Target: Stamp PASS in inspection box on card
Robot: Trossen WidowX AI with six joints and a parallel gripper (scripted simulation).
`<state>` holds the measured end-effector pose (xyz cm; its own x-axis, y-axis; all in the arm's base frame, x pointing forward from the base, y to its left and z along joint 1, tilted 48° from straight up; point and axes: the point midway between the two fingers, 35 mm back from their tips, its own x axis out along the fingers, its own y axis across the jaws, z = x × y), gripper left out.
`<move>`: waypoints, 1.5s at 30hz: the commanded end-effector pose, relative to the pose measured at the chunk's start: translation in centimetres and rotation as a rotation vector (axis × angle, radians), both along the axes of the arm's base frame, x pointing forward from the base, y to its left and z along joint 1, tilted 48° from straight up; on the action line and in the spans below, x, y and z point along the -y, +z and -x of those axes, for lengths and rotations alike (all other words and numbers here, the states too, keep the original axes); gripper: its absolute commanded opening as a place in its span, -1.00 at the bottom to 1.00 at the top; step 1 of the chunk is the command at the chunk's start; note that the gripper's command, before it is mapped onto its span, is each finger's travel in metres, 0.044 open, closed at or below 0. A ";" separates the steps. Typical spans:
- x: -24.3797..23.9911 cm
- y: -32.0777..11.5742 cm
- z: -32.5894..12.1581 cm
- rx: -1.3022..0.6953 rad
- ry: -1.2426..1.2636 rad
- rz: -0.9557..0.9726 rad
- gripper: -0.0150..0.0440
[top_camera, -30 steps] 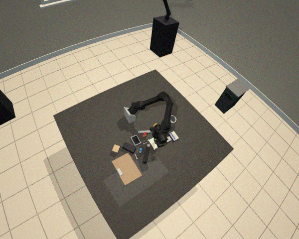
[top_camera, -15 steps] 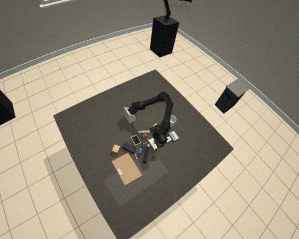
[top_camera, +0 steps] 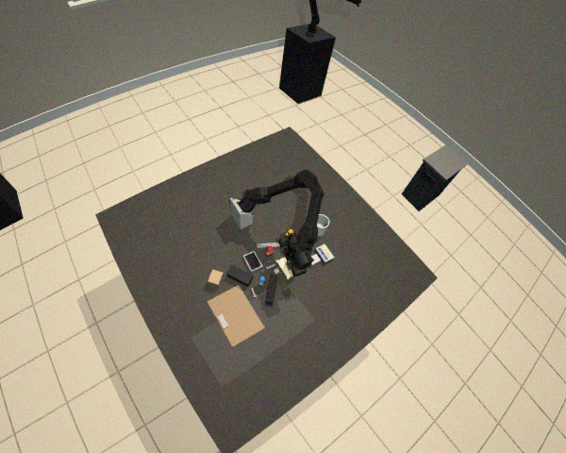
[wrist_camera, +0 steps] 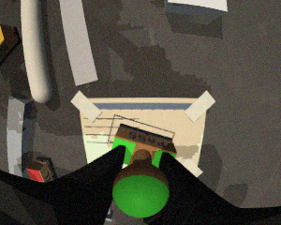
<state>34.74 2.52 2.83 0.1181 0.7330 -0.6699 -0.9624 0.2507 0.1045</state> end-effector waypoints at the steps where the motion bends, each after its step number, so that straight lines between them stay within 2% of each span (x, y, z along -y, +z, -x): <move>1: -0.3 -0.2 0.1 -0.007 -0.002 -0.007 -0.49; 45: -0.7 -0.5 0.1 -0.007 -0.002 -0.007 -0.49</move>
<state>34.64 2.99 2.34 0.1161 0.7344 -0.6687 -0.9612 0.2526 0.1105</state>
